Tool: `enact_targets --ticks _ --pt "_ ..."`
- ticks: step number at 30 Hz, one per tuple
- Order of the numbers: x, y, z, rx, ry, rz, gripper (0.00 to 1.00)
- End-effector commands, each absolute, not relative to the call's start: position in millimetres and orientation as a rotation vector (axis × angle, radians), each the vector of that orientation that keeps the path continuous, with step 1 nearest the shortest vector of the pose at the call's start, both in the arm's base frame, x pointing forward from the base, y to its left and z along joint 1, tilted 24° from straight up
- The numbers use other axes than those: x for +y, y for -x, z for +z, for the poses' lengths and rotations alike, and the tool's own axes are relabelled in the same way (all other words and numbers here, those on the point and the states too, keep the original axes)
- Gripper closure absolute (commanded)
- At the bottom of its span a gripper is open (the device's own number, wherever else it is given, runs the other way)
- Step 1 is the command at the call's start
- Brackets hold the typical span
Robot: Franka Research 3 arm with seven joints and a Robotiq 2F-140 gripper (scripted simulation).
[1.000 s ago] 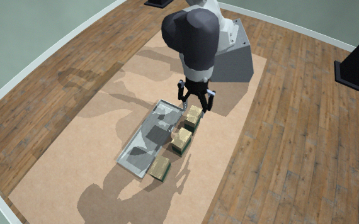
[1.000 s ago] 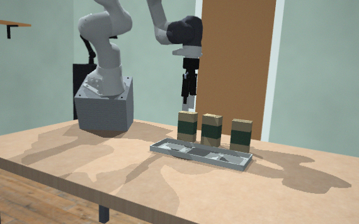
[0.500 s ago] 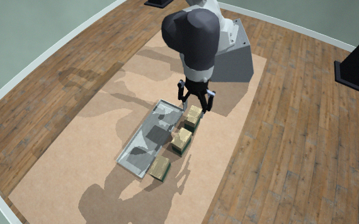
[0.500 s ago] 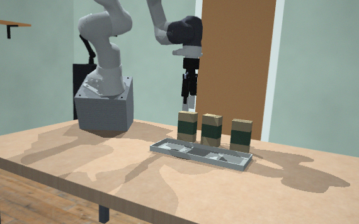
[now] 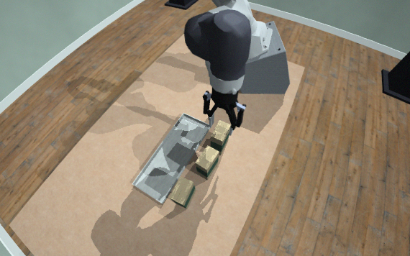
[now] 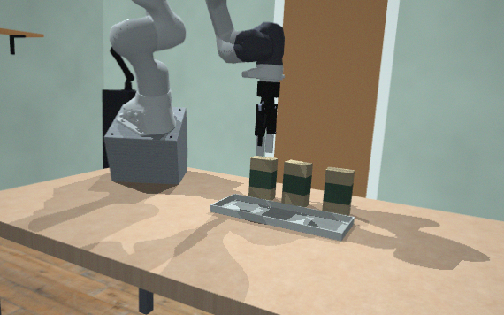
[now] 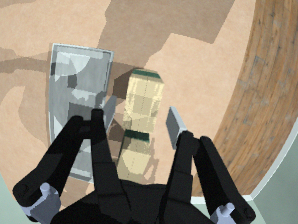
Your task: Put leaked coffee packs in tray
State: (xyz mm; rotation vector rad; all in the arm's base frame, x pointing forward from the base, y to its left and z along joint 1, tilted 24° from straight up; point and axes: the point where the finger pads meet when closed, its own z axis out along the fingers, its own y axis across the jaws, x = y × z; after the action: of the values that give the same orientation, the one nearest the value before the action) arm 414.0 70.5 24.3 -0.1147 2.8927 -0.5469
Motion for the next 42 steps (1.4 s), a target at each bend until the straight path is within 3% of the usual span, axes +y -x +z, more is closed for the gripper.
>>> enact_targets --ticks 1,42 --pt "70.4 -414.7 23.9 2.892 0.103 -0.544 0.45" --pt "60.0 -421.3 -3.3 2.892 0.103 -0.544 0.45"
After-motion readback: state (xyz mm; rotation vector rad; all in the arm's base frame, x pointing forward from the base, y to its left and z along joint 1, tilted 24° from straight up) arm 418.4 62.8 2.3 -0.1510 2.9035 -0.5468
